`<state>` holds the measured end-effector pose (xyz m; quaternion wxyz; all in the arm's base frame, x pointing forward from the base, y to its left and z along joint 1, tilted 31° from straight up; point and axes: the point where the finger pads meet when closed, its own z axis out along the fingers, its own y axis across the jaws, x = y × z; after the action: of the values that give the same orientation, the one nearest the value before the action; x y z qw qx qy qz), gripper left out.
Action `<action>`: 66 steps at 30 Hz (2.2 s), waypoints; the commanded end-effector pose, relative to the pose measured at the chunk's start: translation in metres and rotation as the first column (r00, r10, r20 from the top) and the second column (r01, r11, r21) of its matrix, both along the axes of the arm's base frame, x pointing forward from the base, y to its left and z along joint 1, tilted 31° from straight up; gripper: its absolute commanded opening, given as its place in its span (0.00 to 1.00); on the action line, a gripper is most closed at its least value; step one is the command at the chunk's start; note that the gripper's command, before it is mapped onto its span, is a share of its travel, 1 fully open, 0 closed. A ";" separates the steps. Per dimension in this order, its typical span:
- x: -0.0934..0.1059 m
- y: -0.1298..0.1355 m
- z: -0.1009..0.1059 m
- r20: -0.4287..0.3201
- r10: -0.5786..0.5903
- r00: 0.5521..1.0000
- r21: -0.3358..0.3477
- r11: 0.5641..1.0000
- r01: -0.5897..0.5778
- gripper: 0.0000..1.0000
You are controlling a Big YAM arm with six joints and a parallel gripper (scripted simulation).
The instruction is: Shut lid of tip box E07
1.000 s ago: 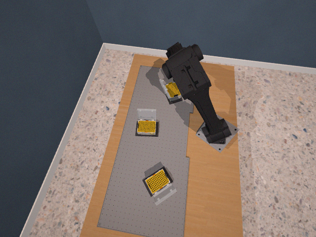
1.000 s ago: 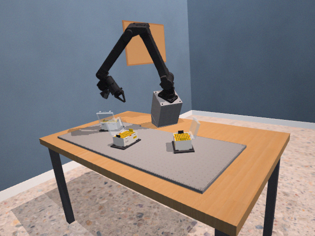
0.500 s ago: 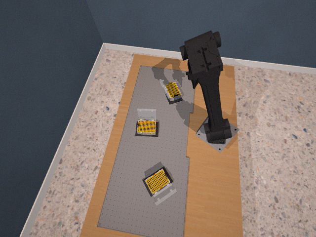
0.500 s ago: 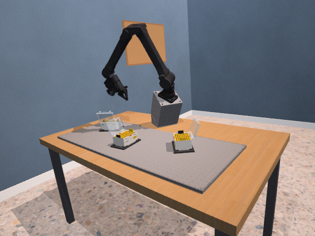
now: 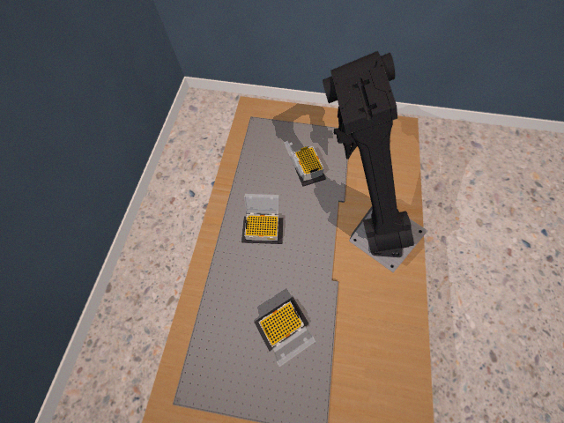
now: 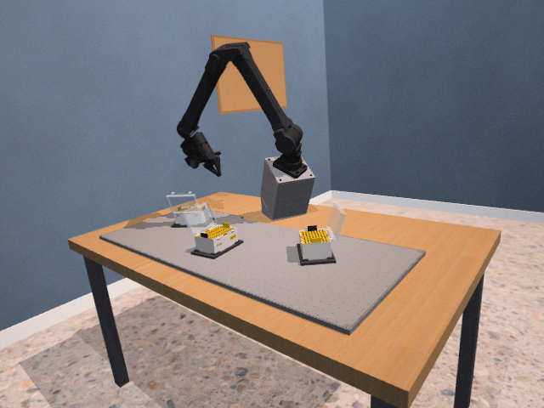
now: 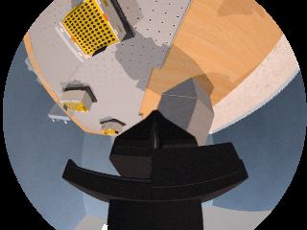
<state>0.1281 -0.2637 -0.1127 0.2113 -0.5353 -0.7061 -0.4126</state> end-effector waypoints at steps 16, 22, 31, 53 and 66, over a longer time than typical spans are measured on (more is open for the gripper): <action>0.022 0.046 -0.078 -0.019 0.003 1.000 0.025 1.000 -0.003 0.00; 0.035 0.048 -0.107 -0.011 0.003 1.000 0.003 1.000 -0.003 0.00; 0.045 0.062 -0.137 -0.009 0.003 1.000 0.001 1.000 -0.003 0.00; 0.042 0.063 -0.133 -0.005 -0.004 1.000 0.005 1.000 0.004 0.00; 0.042 0.063 -0.133 -0.005 -0.004 1.000 0.005 1.000 0.004 0.00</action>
<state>0.1678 -0.1933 -0.2451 0.2200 -0.5352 -0.7009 -0.4169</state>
